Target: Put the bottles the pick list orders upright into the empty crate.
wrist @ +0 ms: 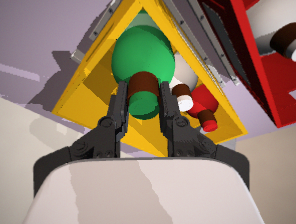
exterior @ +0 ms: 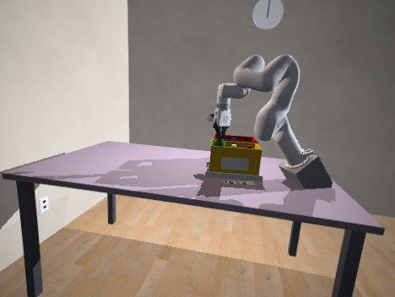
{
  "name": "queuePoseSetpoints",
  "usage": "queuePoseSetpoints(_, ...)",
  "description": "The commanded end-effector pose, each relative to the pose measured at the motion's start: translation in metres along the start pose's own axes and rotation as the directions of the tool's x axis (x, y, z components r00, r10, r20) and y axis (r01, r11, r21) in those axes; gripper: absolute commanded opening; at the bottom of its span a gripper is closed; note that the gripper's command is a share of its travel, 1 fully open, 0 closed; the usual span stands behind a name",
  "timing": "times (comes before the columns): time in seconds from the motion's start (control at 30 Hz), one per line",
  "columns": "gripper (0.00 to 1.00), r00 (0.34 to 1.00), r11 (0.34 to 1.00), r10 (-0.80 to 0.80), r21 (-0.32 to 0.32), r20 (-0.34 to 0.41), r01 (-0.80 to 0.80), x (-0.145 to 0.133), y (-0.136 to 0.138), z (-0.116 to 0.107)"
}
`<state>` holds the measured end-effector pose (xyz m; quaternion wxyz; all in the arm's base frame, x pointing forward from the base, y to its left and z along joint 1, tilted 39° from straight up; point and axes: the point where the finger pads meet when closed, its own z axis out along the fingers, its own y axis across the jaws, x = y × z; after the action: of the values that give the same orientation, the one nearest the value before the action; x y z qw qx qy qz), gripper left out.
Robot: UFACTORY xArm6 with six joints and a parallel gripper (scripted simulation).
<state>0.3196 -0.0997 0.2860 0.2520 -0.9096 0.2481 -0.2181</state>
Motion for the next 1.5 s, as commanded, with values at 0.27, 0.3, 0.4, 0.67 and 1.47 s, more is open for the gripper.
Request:
queuePoseSetpoints(0.27,0.00,1.000,1.000,-0.001,-0.001,-0.003,0.001,0.001,0.000,0.012)
queuePoseSetpoints(0.3,0.00,1.000,1.000,-0.001,0.000,-0.003,0.001,0.001,0.000,0.013)
queuePoseSetpoints(0.4,0.00,1.000,1.000,-0.001,0.000,-0.003,0.001,0.001,0.000,0.014)
queuePoseSetpoints(0.67,0.00,1.000,1.000,-0.001,0.000,-0.003,0.001,0.001,0.000,0.022)
queuePoseSetpoints(1.47,0.00,1.000,1.000,-0.001,0.000,-0.003,0.001,0.001,0.000,0.030)
